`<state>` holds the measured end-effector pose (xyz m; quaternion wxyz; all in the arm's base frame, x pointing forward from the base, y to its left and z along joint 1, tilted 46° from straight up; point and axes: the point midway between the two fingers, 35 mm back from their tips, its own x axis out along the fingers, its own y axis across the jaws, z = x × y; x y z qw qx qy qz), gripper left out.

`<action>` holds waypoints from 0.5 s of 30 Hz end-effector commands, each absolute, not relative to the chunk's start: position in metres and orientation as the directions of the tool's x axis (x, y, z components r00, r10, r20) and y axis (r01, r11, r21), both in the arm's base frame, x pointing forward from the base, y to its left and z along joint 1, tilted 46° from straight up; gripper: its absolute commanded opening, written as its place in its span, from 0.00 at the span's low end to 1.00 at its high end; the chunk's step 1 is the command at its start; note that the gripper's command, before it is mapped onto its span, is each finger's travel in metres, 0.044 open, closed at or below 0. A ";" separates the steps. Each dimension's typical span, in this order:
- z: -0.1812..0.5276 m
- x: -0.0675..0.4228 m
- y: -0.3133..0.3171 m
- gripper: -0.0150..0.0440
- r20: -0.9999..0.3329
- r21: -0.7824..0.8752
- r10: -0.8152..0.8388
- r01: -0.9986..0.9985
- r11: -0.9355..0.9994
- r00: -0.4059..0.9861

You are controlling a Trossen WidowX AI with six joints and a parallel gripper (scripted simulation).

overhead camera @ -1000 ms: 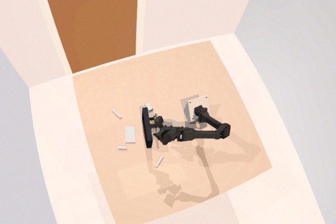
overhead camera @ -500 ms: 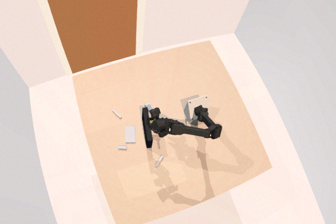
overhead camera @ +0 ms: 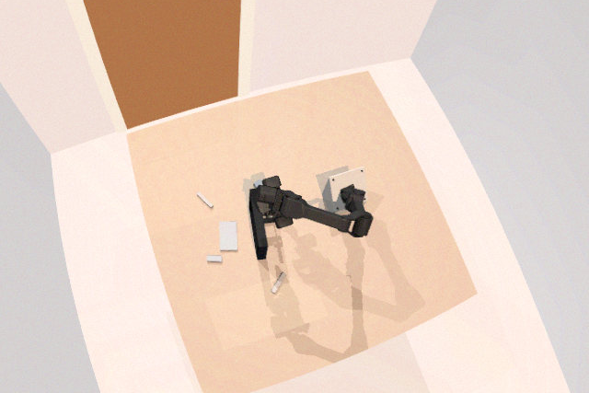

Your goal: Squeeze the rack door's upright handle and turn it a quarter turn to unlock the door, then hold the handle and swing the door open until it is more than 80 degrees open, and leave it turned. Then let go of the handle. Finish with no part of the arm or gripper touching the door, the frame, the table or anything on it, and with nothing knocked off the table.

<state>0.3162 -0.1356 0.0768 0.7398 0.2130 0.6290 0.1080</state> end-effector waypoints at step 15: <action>0.062 0.292 -0.158 0.74 -0.708 0.697 0.698 0.261 0.668 0.104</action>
